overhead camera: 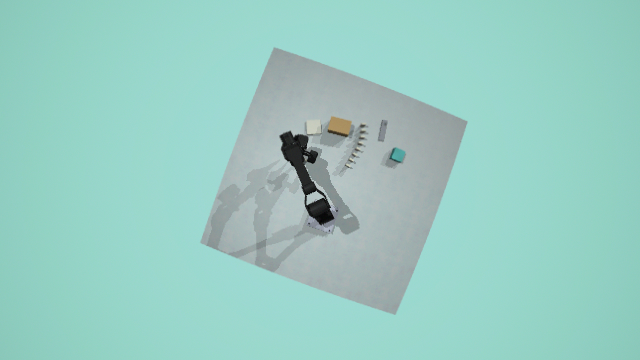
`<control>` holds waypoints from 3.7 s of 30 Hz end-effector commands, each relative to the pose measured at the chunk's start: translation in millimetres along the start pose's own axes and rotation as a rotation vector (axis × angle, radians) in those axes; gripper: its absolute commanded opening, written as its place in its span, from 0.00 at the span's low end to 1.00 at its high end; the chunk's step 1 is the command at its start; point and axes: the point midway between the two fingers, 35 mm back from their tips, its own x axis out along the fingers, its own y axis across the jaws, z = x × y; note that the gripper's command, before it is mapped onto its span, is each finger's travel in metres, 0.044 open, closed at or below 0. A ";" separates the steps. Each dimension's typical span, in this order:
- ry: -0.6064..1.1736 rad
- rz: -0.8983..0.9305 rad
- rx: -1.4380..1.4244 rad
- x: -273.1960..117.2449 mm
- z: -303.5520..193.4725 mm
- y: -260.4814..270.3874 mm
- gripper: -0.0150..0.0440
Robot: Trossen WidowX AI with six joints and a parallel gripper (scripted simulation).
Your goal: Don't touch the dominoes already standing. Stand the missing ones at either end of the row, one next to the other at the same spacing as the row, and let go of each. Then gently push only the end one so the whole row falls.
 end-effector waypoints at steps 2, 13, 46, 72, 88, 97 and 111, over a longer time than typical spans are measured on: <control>0.277 -0.025 0.158 -50.5 -18.7 -29.1 1.00; 0.277 -0.025 0.158 -49.2 -19.0 -29.0 1.00; 0.277 -0.025 0.158 26.4 -41.1 -29.7 0.60; 0.276 -0.028 0.158 -104.2 -3.6 -29.7 0.44; 0.272 -0.038 0.154 -96.0 35.5 -187.6 0.44; 0.272 -0.047 0.152 -99.4 22.8 -264.2 0.44; 0.272 -0.047 0.156 -50.8 16.8 -265.3 0.44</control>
